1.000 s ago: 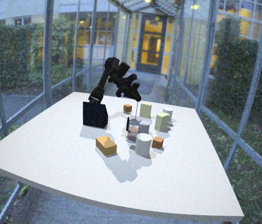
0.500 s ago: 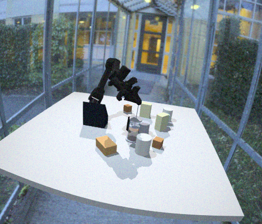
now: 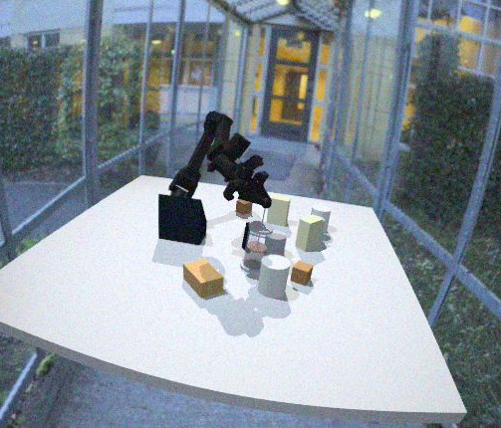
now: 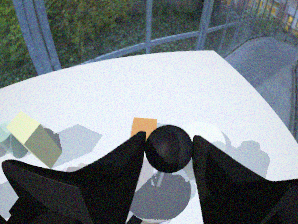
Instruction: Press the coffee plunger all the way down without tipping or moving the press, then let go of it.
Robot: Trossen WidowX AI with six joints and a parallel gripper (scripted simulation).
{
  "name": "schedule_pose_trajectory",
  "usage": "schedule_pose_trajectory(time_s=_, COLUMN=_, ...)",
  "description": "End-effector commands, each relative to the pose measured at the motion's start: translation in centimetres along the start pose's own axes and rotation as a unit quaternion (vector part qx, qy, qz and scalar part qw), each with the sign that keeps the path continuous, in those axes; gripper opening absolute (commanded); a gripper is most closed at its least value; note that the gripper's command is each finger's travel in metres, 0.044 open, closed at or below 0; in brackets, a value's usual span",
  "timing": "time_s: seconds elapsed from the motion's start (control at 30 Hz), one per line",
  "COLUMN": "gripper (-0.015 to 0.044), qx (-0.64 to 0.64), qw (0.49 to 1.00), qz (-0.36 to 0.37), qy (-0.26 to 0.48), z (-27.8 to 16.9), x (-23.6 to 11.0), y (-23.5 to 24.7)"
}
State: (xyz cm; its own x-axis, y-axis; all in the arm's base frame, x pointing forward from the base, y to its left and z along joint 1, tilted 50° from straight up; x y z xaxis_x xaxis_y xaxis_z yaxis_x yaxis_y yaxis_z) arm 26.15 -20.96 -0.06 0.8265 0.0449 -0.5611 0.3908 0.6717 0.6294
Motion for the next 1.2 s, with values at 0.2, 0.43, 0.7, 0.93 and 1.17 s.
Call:
schedule_pose_trajectory(time_s=0.2, gripper=0.0125, qx=0.013, qw=0.999, qz=0.001, qy=0.029, z=-3.4, x=1.5, y=0.4)
schedule_pose_trajectory(time_s=0.43, gripper=0.0125, qx=0.014, qw=0.999, qz=0.002, qy=0.029, z=-3.9, x=2.3, y=0.6)
schedule_pose_trajectory(time_s=0.7, gripper=0.0125, qx=0.013, qw=1.000, qz=0.002, qy=0.028, z=-3.6, x=2.7, y=0.5)
schedule_pose_trajectory(time_s=0.93, gripper=0.0125, qx=0.013, qw=1.000, qz=0.002, qy=0.028, z=-3.4, x=2.9, y=0.5)
schedule_pose_trajectory(time_s=1.17, gripper=0.0125, qx=0.013, qw=1.000, qz=0.002, qy=0.028, z=-3.3, x=3.0, y=0.4)
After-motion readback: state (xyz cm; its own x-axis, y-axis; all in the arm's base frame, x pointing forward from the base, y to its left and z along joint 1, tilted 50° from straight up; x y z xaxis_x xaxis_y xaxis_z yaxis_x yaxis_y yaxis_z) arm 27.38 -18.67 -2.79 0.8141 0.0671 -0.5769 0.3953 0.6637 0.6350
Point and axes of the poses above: the point midway between the two fingers, 35 mm back from their tips, its own x axis out along the fingers, its own y axis across the jaws, z = x × y, the point moved 3 cm from there along -x, back along the fingers, and after that the axes turned 6 degrees about -x, right-handed, at the moved point
